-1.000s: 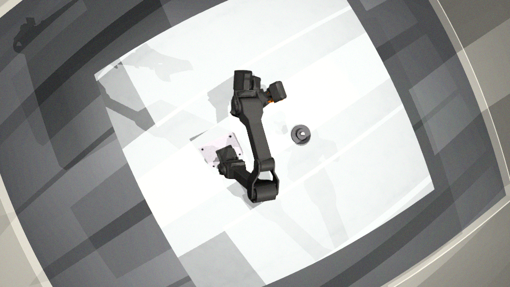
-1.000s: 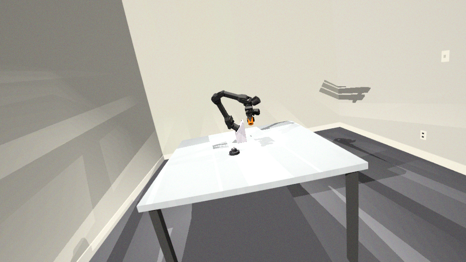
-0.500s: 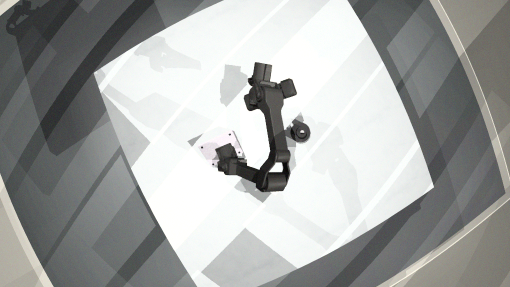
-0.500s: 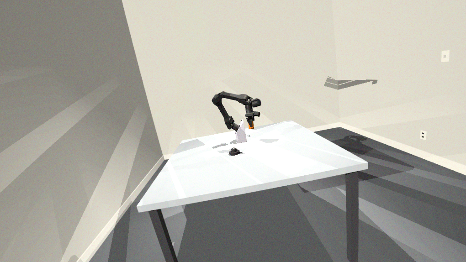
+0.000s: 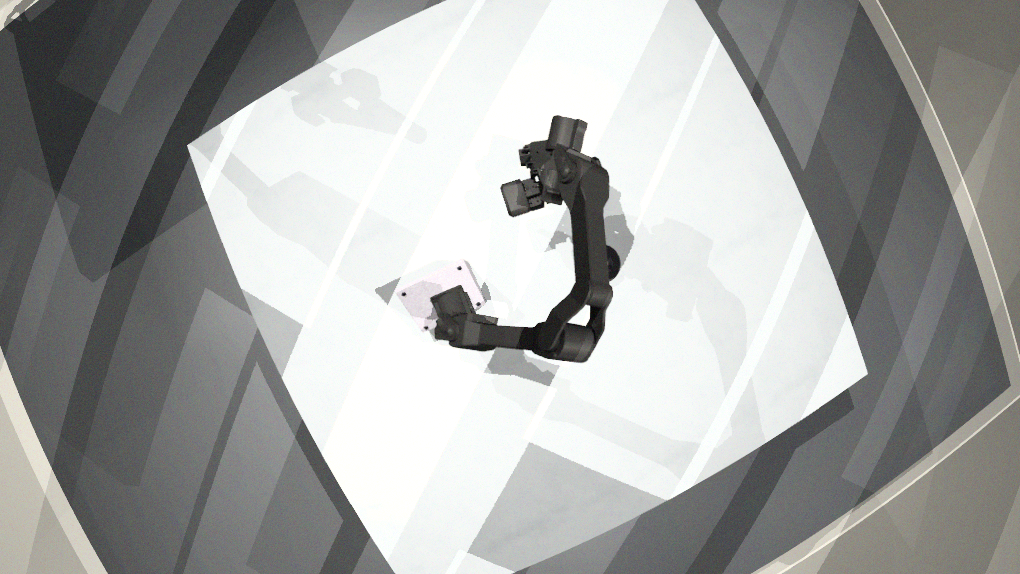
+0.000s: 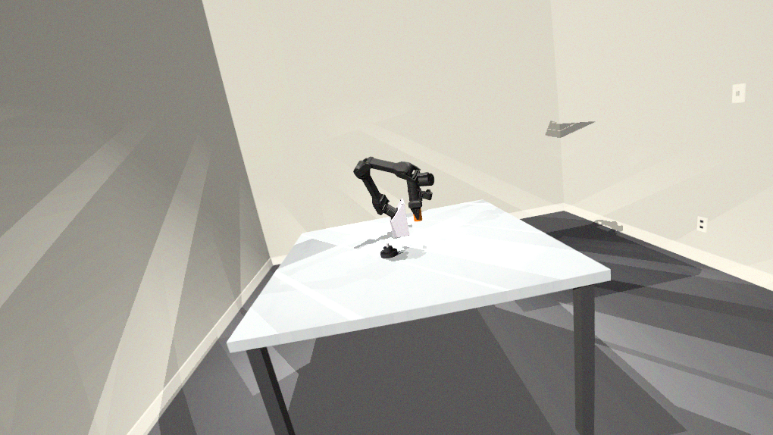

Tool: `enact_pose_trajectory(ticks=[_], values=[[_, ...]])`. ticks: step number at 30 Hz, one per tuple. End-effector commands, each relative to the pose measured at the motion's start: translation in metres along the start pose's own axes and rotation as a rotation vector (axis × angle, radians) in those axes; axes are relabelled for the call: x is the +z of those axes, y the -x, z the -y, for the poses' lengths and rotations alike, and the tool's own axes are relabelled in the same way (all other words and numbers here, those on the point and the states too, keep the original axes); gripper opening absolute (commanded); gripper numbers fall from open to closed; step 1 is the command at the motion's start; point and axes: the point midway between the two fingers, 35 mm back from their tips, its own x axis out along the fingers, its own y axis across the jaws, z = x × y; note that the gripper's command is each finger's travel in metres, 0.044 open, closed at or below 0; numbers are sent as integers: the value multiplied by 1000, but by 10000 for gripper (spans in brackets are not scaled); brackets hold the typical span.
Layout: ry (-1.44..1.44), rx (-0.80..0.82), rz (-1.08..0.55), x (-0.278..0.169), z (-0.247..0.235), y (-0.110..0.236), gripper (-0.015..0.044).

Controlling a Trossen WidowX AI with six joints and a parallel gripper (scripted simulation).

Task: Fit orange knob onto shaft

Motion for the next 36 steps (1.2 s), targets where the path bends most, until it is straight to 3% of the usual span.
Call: enact_pose_trajectory(ticks=[1, 23, 30, 36], values=[[2, 27, 11, 3, 3, -4, 0], [-8, 42, 11, 11, 10, -126, 0], [-9, 43, 9, 10, 10, -134, 0], [-14, 49, 11, 11, 10, -133, 158]])
